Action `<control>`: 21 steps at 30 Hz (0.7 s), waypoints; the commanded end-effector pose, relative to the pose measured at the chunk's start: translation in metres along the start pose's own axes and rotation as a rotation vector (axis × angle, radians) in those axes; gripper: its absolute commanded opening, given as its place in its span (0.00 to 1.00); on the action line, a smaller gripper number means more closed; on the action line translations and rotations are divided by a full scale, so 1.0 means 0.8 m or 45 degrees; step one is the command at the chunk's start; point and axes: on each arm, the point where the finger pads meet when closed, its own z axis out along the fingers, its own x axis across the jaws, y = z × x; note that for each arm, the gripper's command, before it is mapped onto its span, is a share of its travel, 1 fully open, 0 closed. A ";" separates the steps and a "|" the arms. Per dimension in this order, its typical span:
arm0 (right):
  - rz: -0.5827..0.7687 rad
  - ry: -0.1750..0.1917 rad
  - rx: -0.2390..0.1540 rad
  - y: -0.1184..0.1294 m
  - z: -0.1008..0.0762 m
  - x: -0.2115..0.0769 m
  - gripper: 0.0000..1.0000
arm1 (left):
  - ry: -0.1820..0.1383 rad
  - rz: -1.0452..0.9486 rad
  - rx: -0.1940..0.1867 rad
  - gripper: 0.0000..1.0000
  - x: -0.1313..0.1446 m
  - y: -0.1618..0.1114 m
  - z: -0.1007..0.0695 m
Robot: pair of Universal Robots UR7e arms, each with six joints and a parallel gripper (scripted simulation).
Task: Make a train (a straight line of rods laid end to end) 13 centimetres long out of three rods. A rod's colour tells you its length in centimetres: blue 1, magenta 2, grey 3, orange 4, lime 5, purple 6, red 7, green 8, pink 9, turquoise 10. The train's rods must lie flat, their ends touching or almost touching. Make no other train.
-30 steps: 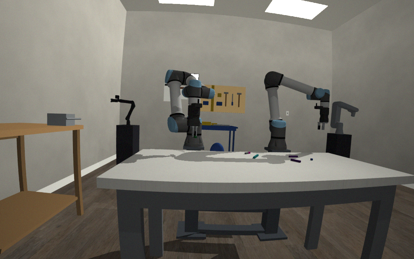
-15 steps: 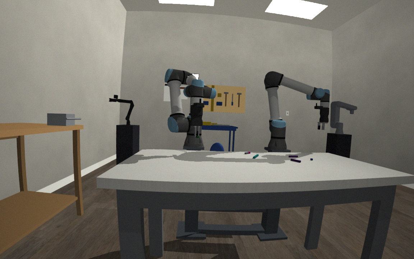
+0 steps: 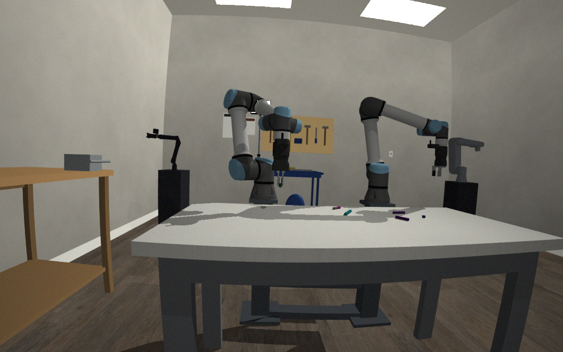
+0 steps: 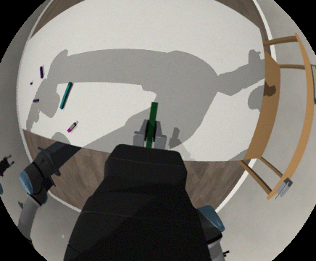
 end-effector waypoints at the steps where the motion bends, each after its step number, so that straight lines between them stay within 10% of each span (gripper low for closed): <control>1: 0.162 0.009 0.005 -0.008 -0.001 -0.034 0.24 | 0.000 0.000 -0.001 1.00 0.000 0.000 0.000; 21: 0.787 0.007 0.007 0.005 0.002 -0.194 0.24 | 0.000 0.000 -0.001 1.00 0.000 0.000 0.000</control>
